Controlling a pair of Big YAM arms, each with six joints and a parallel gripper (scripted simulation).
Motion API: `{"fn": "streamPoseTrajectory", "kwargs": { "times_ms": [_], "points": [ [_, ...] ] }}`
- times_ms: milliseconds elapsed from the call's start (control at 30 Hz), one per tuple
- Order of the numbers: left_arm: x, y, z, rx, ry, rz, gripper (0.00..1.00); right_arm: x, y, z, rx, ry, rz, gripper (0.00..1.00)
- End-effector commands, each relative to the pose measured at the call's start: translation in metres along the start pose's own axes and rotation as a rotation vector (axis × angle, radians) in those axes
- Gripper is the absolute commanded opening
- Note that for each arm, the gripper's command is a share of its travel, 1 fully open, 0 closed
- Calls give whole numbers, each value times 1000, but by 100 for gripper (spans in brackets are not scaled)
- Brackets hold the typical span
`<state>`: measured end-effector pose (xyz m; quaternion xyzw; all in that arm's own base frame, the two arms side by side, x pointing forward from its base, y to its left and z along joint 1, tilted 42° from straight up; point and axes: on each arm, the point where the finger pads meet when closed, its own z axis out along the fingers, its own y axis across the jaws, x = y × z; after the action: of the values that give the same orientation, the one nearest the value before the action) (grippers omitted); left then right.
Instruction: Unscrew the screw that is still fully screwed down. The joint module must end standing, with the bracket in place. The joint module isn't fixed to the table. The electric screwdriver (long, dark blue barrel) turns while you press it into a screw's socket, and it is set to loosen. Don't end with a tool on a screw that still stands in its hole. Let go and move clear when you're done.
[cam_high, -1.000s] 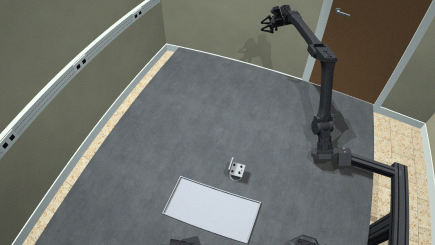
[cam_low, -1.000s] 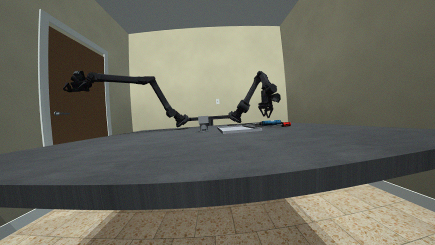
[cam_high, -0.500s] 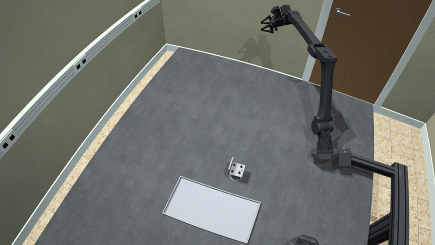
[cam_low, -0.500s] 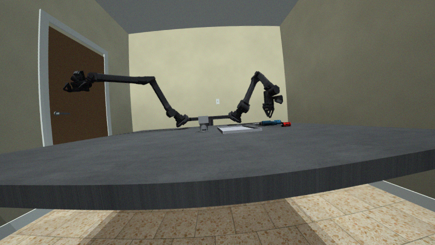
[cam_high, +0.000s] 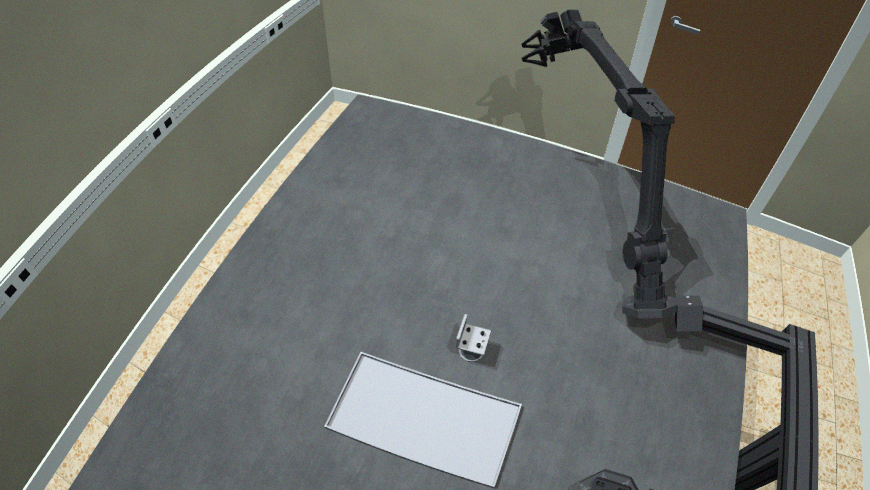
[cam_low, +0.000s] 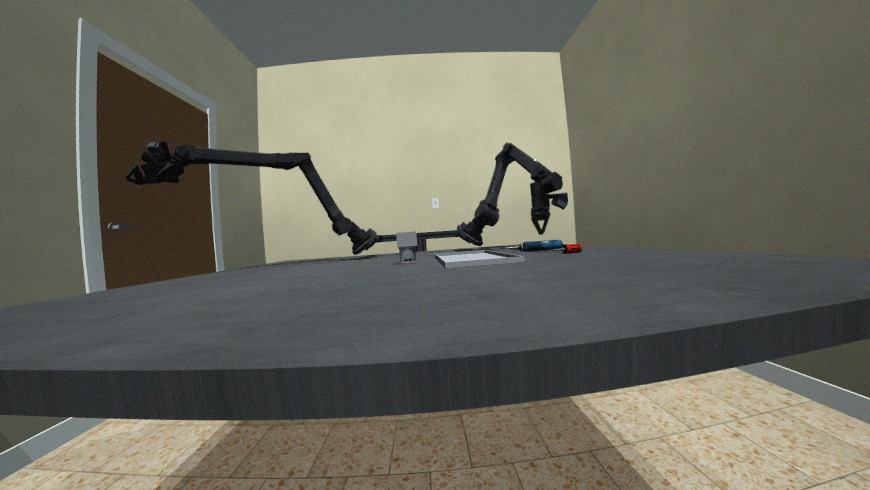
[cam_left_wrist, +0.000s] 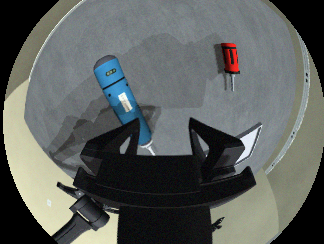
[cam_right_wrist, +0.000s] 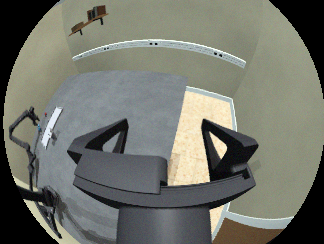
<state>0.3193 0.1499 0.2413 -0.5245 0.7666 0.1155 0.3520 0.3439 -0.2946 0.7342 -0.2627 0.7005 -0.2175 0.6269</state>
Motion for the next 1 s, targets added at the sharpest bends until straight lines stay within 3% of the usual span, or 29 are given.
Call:
{"fn": "streamPoseTrajectory", "kwargs": {
  "times_ms": [0, 300, 967],
  "points": [
    [-2, 21, -4, -35, -5, -98, 65, -21, -2, -8, 17, -15, -40, 100],
    [-5, 64, -12, -106, -13, -317, 65, -21, -2, -8, 17, -15, -40, 100],
    [2, 63, -4, -129, 9, -310, 65, -21, -2, -8, 17, -15, -40, 100]
  ]
}}
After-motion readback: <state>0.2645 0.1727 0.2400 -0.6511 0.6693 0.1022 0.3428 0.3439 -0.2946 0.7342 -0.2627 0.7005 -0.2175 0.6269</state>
